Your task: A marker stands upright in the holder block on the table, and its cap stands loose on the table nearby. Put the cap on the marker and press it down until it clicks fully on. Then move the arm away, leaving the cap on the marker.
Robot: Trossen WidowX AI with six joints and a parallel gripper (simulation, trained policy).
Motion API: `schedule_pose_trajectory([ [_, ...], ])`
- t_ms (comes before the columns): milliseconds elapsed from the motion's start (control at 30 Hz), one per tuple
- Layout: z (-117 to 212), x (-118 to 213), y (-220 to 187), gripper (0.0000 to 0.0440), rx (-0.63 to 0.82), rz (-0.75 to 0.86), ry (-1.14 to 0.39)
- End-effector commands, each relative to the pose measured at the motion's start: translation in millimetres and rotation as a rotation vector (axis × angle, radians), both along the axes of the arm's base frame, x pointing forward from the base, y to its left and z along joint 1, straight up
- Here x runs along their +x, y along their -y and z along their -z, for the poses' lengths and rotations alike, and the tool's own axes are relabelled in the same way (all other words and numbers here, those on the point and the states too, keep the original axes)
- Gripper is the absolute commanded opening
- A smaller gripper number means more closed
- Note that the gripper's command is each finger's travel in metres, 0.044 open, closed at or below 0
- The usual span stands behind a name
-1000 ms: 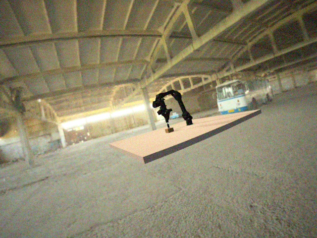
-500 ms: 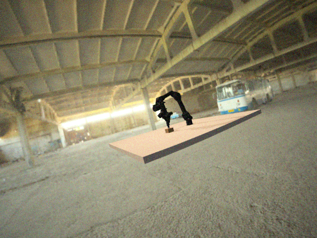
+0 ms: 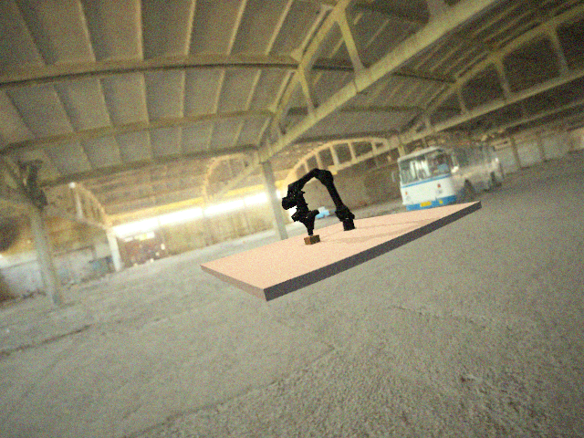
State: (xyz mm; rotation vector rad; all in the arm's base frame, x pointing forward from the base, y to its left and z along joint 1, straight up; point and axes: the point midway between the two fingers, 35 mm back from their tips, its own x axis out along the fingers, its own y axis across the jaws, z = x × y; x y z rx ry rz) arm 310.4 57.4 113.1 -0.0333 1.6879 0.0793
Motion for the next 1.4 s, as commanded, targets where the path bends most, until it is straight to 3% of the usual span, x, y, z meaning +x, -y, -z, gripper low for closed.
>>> schedule_pose_trajectory([
  [0,9,-16,1,0.0088,0.002,-0.007,-0.069],
  [433,9,-20,1,0.0166,0.005,-0.009,-0.082],
  [833,1,-27,0,0.0440,0.034,-0.016,-0.046],
  [1367,-43,-13,-3,0.0438,0.086,-0.029,0.114],
])
